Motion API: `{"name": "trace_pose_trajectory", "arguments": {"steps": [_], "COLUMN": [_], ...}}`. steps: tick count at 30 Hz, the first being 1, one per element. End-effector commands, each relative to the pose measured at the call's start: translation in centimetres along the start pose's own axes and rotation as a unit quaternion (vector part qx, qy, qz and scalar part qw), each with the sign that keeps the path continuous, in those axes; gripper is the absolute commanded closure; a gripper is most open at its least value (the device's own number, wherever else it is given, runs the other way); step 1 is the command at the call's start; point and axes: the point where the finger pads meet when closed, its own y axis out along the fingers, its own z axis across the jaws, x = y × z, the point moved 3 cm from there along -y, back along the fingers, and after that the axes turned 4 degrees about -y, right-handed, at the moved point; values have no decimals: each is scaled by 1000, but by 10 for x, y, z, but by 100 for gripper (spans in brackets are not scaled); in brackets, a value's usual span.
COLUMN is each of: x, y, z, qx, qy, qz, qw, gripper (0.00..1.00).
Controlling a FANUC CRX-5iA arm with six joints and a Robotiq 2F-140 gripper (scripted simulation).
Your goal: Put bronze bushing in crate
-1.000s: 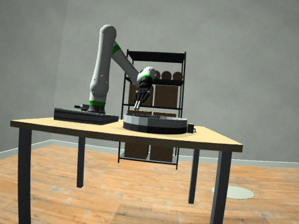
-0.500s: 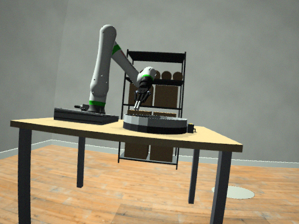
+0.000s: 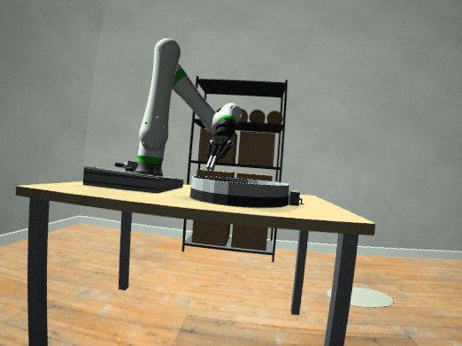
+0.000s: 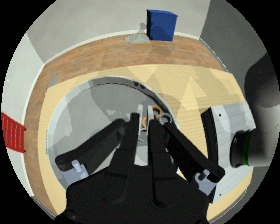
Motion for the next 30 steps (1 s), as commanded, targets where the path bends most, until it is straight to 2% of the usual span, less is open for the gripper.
{"name": "trace_pose_trajectory", "arguments": {"steps": [1, 30], "x": [0, 3], "y": [0, 3], "z": [0, 0], "qx": [0, 0], "qy": [0, 0], "qz": [0, 0], "qw": [1000, 1000], "gripper": [94, 94]}}
